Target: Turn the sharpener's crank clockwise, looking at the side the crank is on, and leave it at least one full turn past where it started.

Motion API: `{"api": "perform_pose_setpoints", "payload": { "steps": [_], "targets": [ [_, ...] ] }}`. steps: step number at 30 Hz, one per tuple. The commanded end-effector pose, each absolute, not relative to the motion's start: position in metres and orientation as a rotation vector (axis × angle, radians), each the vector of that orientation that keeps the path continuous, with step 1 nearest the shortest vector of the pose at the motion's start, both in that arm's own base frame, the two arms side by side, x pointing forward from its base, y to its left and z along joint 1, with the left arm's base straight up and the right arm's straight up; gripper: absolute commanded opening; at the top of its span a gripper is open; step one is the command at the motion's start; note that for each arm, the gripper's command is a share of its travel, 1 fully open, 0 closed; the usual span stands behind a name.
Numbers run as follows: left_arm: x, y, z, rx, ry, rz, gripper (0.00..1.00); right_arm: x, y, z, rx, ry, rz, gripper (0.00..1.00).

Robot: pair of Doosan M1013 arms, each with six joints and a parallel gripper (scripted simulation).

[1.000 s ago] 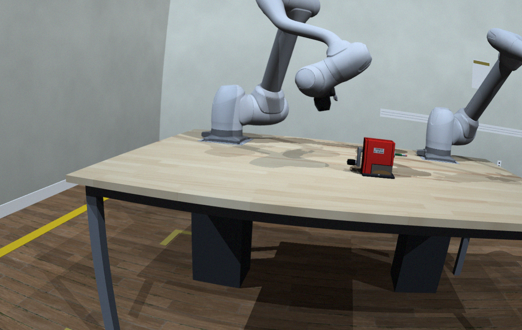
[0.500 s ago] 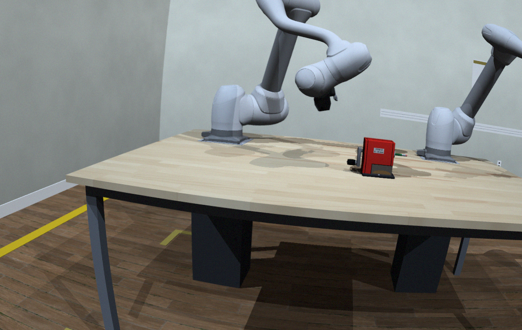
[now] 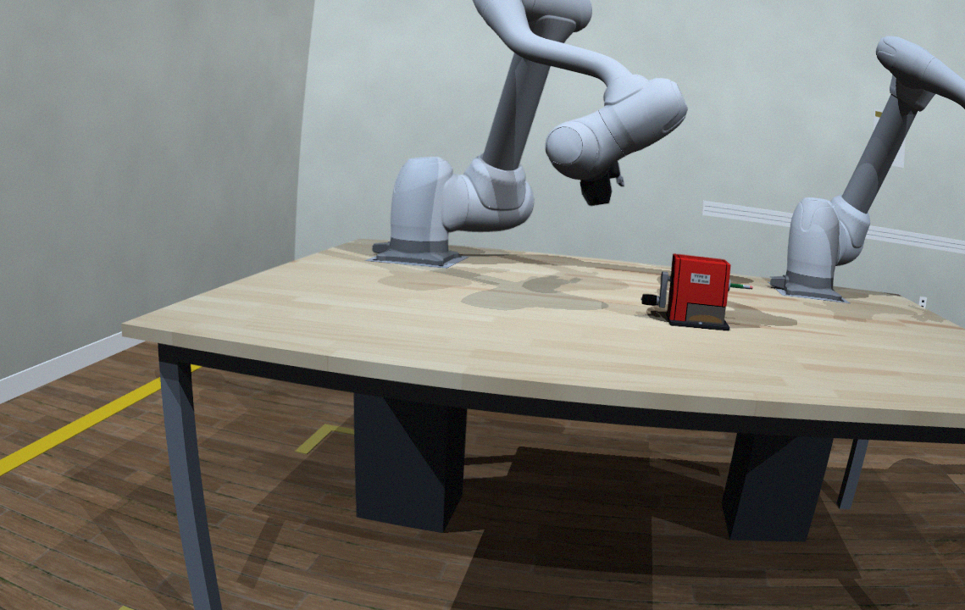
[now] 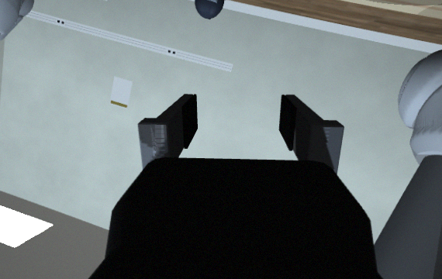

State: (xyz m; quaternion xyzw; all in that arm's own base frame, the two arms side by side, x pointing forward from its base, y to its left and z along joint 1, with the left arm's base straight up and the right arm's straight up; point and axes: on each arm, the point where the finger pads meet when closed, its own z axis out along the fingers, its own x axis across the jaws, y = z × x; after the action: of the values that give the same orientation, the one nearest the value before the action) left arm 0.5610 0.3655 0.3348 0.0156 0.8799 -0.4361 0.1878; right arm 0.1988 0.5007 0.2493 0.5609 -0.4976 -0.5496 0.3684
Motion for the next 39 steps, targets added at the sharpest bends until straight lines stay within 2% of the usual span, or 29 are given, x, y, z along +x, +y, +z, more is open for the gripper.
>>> {"api": "perform_pose_setpoints", "payload": {
  "steps": [1,39],
  "targets": [
    [0.521,0.379,0.332,0.035,2.513,-1.166,1.00,0.199,0.501,0.250,1.442,-1.277,-1.412,1.00],
    [0.199,0.397,0.295,-0.041,2.819,-0.810,1.00,0.199,0.501,0.250,1.442,-1.277,-1.412,1.00]
  ]
}}
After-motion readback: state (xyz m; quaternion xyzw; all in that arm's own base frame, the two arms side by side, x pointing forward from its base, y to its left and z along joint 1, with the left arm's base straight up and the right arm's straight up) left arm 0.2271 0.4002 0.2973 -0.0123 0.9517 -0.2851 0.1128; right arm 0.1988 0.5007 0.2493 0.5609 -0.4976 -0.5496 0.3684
